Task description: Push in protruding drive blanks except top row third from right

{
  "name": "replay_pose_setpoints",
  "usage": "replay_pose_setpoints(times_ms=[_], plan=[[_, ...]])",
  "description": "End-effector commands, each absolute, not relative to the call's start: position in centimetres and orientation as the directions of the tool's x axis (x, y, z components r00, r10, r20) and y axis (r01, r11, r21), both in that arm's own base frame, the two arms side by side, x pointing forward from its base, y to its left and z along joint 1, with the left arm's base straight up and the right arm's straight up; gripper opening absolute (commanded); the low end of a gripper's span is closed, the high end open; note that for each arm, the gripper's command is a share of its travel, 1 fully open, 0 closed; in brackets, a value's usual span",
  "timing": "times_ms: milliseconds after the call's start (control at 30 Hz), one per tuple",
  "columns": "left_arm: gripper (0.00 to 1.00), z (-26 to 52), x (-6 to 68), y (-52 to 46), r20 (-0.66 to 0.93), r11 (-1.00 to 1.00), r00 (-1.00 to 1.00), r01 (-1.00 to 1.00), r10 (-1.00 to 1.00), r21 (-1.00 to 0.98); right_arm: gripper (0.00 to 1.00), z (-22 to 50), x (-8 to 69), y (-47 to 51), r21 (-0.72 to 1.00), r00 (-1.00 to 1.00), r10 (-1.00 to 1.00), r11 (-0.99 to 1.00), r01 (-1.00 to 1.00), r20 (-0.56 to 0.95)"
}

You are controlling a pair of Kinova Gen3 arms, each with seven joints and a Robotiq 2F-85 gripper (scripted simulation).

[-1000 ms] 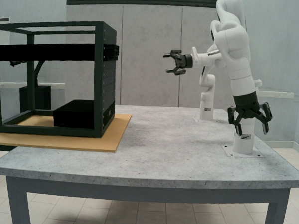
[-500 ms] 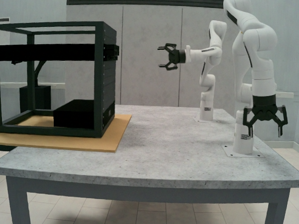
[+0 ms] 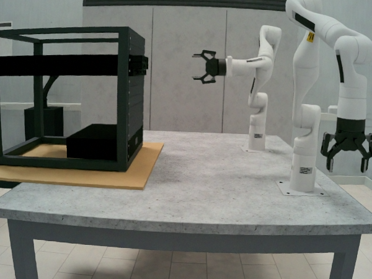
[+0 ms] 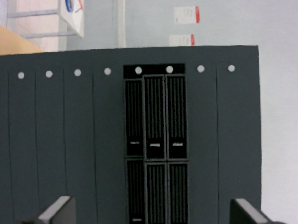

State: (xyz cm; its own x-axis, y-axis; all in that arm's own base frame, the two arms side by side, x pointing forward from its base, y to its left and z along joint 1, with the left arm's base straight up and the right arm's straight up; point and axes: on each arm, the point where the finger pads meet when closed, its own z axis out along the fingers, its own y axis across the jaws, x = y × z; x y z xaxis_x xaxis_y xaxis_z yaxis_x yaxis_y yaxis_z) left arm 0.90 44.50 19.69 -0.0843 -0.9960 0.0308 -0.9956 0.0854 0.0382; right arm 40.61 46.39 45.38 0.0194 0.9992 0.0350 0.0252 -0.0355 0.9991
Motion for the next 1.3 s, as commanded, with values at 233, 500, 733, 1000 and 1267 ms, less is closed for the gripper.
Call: replay_pose_setpoints(times_ms=[233,500,733,1000,1267], plan=[[1.0,20.0,-1.2,44.98,0.0,-0.026,0.026,-1.0,-1.0,0.0,1.0,46.38,41.24,45.93,1.0,0.031,1.0,0.006,0.009,-0.007],[1.0,20.0,-1.22,44.99,0.0,-0.027,0.027,-1.0,-1.0,0.0,1.0,45.94,41.06,46.02,1.0,0.028,1.0,0.006,0.016,-0.006],[1.0,20.0,-1.22,44.99,0.0,-0.027,0.027,-1.0,-1.0,0.0,1.0,45.94,41.06,46.02,1.0,0.028,1.0,0.006,0.016,-0.006],[1.0,20.0,-1.22,44.99,0.0,-0.027,0.027,-1.0,-1.0,0.0,1.0,45.94,41.06,46.02,1.0,0.028,1.0,0.006,0.016,-0.006],[1.0,20.0,-1.22,44.99,0.0,-0.027,0.027,-1.0,-1.0,0.0,1.0,45.94,41.06,46.02,1.0,0.028,1.0,0.006,0.016,-0.006]])
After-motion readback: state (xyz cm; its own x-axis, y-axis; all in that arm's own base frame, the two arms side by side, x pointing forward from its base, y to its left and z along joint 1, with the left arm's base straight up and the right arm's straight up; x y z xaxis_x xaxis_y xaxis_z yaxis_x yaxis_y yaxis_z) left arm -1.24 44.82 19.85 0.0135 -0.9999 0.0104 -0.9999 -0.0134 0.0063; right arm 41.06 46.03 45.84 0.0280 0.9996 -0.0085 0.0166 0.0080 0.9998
